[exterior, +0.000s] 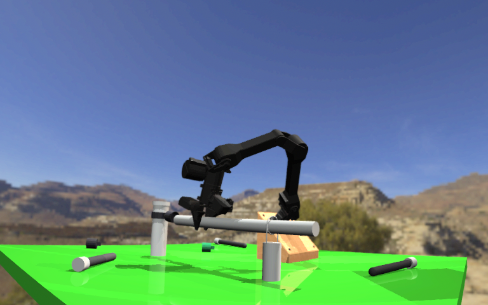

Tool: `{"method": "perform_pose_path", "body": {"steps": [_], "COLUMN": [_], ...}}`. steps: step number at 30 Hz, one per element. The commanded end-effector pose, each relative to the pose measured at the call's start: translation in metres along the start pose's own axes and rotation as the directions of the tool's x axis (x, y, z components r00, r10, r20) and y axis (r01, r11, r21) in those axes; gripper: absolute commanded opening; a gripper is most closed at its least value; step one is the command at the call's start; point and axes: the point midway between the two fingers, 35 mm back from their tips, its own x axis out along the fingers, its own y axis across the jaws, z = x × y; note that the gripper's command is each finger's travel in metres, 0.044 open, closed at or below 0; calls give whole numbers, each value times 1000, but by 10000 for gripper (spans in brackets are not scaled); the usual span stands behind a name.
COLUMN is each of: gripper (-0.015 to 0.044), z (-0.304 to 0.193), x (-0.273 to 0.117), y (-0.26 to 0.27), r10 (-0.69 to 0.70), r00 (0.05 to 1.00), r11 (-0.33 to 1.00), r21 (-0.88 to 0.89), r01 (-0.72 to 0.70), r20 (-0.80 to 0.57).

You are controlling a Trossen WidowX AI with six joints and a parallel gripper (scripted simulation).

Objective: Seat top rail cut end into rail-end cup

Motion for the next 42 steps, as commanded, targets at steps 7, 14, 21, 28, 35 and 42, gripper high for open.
{"method": "perform_pose_path", "body": {"steps": [7, 14, 21, 28, 35, 42], "gripper": [0, 0, 0, 0, 0, 0], "z": [0, -1, -3, -5, -8, -12], "x": [-1, -1, -4, -8, -10, -9], "y": [0, 0, -2, -4, -5, -5], "r10": [1, 1, 1, 0, 0, 2], "r00": [1000, 1000, 1000, 1000, 1000, 1000], "r11": [1000, 1000, 1000, 1000, 1000, 1000], "r21": [0, 0, 0, 0, 0, -1], "r01": [-1, -1, -1, 0, 0, -2], "r20": [-2, -2, -2, -2, -3, -2]}}
